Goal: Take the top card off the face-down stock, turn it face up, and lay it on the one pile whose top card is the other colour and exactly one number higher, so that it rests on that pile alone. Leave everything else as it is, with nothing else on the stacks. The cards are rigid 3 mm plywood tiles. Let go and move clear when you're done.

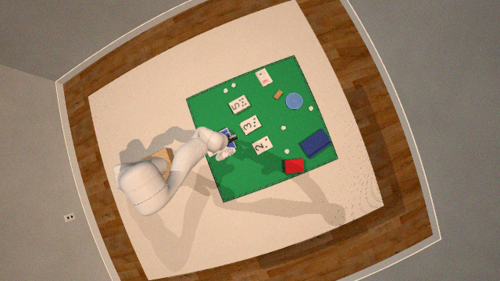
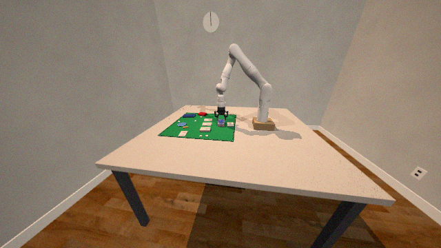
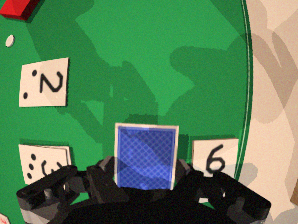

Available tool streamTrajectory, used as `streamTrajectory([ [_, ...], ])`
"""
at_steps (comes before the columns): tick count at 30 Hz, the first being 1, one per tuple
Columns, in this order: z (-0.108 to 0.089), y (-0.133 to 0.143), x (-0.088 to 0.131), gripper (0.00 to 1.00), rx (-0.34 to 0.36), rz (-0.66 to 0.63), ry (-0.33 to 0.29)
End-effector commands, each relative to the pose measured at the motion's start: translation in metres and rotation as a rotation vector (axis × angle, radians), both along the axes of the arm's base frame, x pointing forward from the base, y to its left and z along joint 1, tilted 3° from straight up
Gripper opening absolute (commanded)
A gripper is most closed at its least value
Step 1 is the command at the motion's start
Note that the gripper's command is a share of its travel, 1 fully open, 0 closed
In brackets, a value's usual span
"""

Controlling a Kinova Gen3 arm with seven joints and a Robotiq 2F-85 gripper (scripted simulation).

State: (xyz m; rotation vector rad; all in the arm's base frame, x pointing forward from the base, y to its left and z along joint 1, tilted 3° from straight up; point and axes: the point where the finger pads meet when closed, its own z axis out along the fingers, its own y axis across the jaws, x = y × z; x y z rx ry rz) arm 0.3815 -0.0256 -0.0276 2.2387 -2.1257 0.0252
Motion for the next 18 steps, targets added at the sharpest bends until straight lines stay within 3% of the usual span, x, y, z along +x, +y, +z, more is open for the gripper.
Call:
streamTrajectory([
  [1,0.0003,0.0002,0.0003,0.72,0.0,0.001,-0.001],
  [12,0.0003,0.0002,0.0003,0.72,0.0,0.001,-0.001],
  [13,0.0003,0.0002,0.0003,0.85,0.0,0.001,-0.001],
  [18,0.0003,0.0002,0.0003,0.85,0.0,0.001,-0.001],
])
